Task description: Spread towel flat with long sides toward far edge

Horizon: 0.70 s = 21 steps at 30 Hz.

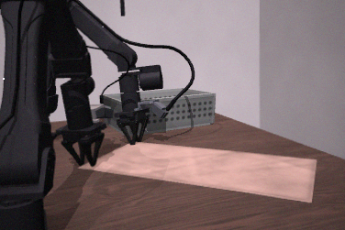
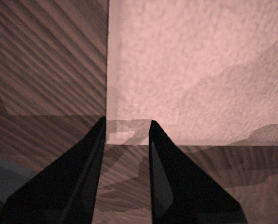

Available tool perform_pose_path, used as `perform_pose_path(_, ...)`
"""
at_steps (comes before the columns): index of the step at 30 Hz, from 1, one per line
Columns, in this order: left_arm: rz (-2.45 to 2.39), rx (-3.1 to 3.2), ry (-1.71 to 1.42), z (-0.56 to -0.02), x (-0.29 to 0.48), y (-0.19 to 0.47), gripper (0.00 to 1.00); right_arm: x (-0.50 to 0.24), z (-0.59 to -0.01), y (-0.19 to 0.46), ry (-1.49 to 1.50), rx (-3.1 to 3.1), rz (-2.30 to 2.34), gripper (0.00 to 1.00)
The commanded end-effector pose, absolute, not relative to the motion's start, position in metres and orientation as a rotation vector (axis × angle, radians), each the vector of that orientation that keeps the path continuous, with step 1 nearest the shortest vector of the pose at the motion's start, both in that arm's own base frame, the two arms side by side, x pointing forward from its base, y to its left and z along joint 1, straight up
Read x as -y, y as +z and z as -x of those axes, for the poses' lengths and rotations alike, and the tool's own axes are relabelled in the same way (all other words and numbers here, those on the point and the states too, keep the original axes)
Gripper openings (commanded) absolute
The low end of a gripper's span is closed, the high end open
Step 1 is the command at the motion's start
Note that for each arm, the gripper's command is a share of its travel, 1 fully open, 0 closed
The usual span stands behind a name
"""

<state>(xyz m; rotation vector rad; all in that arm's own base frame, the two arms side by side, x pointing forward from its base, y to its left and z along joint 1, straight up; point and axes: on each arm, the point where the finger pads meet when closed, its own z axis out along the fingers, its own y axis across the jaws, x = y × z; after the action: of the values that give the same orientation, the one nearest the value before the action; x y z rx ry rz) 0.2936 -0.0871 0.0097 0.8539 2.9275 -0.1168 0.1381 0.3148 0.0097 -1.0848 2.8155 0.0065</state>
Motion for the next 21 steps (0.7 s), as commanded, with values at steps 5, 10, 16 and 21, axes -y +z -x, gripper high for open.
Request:
perform_pose_path(5, -0.856, -2.897, -0.129, -0.297, 0.089, 0.003, 0.27, -0.312, -0.146, 0.002, 0.006, -2.800, 1.057, 0.34)
perform_pose_path(10, -0.848, -2.883, -0.119, -0.296, 0.095, 0.007, 0.11, -0.310, -0.149, -0.002, -0.007, -2.805, 1.067, 0.15)
perform_pose_path(16, -0.851, -2.897, -0.105, -0.294, 0.096, 0.004, 0.02, -0.310, -0.149, 0.000, 0.016, -2.813, 1.071, 0.05)
perform_pose_path(21, -0.851, -2.892, -0.131, -0.293, 0.100, 0.005, 0.00, -0.308, -0.156, -0.002, -0.007, -2.805, 1.067, 0.00)
